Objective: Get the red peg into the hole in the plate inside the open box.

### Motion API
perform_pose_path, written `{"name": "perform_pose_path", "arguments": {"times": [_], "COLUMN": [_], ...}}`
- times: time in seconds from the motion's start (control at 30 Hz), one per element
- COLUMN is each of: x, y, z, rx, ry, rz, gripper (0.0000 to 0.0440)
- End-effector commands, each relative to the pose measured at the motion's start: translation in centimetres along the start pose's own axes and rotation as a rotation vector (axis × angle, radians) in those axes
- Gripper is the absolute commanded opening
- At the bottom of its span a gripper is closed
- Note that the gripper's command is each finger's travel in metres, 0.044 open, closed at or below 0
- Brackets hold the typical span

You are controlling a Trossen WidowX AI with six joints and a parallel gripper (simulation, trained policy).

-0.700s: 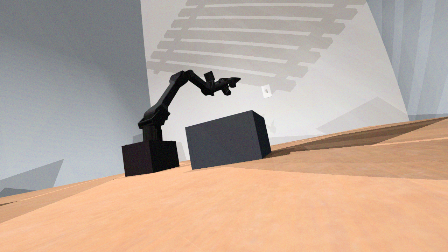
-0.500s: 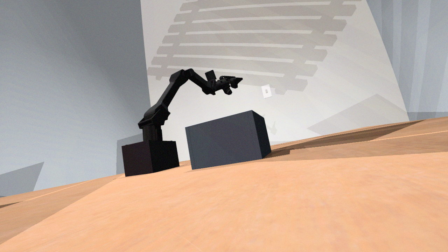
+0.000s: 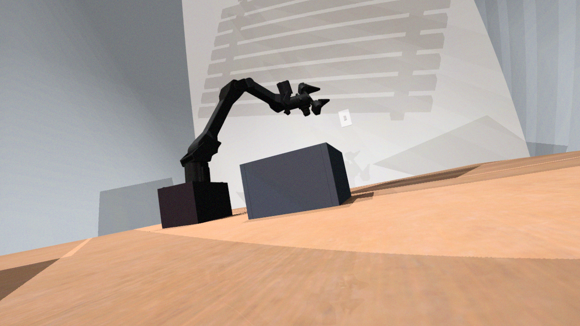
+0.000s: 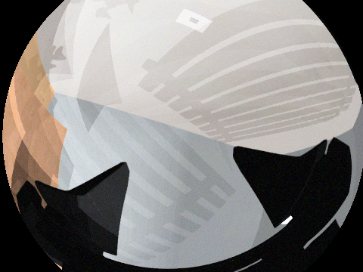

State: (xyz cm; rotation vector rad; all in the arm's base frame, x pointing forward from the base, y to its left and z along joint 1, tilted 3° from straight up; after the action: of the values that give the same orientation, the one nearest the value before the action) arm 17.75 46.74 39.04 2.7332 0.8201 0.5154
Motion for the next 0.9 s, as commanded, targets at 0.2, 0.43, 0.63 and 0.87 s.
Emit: {"name": "perform_pose_path", "arguments": {"times": [0.2, 0.43, 0.63, 0.87], "x": [0.9, 0.9, 0.4, -0.6], "y": [3.7, 6.0, 7.6, 9.1], "z": [2.6, 4.7, 6.5, 8.6], "rx": [0.309, 0.537, 0.725, 0.936], "ry": [-0.103, -0.200, -0.293, -0.410], "rz": [-0.002, 0.017, 0.050, 0.112], "gripper": [0.0437, 0.0436, 0.0436, 0.0435]}}
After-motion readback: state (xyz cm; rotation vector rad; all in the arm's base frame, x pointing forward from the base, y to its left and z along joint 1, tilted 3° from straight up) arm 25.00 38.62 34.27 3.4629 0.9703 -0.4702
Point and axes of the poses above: the point midway between the two fingers, 35 mm back from their tips, its own x axis out along the fingers, its own z axis across the jaws, y = z × x, the point moved 10 cm from there along -x, back along the fingers, and after that the axes turned 5 degrees about x, right-handed, at the moved point
